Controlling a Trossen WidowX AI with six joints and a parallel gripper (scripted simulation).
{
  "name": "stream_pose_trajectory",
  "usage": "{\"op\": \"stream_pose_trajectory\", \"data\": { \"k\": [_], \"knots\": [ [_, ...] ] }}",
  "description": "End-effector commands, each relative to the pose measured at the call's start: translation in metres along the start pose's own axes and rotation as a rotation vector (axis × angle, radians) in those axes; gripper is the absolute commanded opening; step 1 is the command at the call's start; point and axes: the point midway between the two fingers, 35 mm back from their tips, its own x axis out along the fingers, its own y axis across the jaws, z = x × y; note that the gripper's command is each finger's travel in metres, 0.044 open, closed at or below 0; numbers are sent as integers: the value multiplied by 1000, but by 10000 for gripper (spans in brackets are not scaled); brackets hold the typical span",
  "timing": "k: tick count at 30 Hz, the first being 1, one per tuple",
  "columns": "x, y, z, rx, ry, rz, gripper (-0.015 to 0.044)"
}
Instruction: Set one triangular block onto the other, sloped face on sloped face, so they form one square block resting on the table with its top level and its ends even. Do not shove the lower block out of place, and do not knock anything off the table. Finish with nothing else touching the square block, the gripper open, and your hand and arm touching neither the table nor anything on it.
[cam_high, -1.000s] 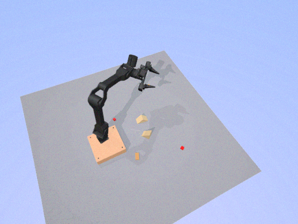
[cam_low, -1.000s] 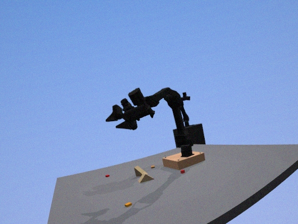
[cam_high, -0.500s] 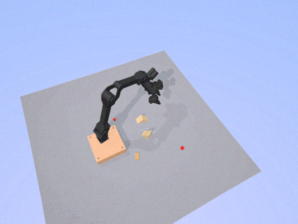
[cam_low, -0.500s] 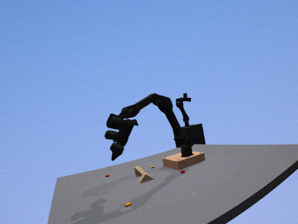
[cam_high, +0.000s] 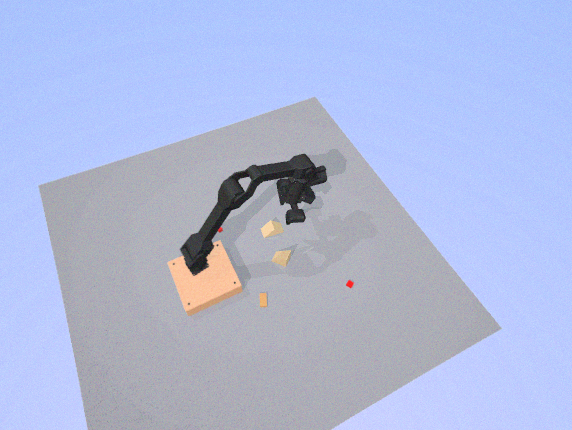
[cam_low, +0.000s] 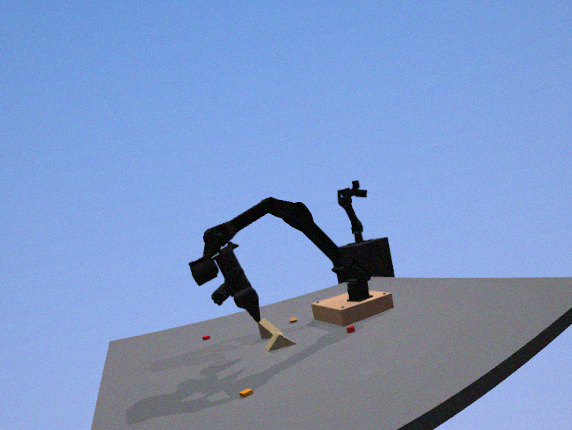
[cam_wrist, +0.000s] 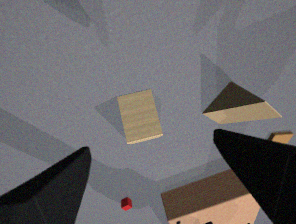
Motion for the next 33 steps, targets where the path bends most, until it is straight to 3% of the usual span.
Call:
{"op": "stream_pose_trajectory", "data": {
  "k": [1,8,23,33],
  "knots": [
    [1,0,-8,-14,93,69,440],
    [5,0,-8,-18,95,67,440],
    [97,3,-19,-110,134,23,440],
    [101,4,-20,-114,136,21,440]
  ]
}}
